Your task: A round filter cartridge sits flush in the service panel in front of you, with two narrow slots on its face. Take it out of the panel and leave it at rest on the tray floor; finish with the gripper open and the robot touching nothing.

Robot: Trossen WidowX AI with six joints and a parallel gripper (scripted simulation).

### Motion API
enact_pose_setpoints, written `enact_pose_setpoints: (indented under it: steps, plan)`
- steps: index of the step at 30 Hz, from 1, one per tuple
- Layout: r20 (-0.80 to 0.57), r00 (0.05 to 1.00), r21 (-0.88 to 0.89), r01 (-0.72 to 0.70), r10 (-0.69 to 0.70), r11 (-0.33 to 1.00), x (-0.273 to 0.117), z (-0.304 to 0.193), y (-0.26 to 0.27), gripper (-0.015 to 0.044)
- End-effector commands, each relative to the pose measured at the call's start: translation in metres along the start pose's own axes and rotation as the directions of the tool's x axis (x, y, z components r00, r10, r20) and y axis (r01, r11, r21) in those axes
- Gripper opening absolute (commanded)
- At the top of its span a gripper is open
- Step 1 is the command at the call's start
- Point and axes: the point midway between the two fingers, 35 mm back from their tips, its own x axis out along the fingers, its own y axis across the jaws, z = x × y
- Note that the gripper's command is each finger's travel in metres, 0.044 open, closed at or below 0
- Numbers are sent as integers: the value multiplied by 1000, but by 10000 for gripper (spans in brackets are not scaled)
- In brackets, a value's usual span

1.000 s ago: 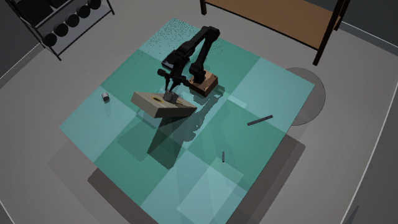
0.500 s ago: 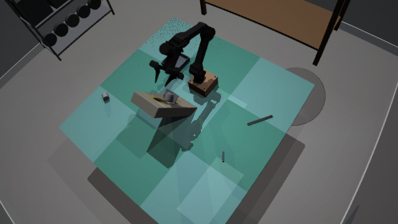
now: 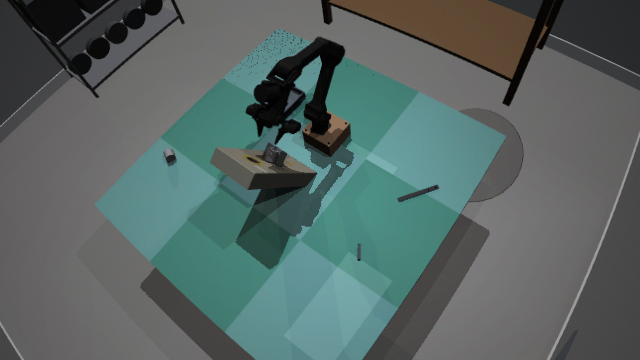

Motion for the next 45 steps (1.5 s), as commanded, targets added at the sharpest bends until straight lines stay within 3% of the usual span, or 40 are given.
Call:
enact_pose_setpoints:
  steps: [1,43,45]
  plan:
    - [-147,988,229,-4,38,973,20,-35,8,305]
    - [-145,989,230,-4,38,973,69,-43,10,305]
    - [-139,990,223,-1,33,975,66,-40,9,252]
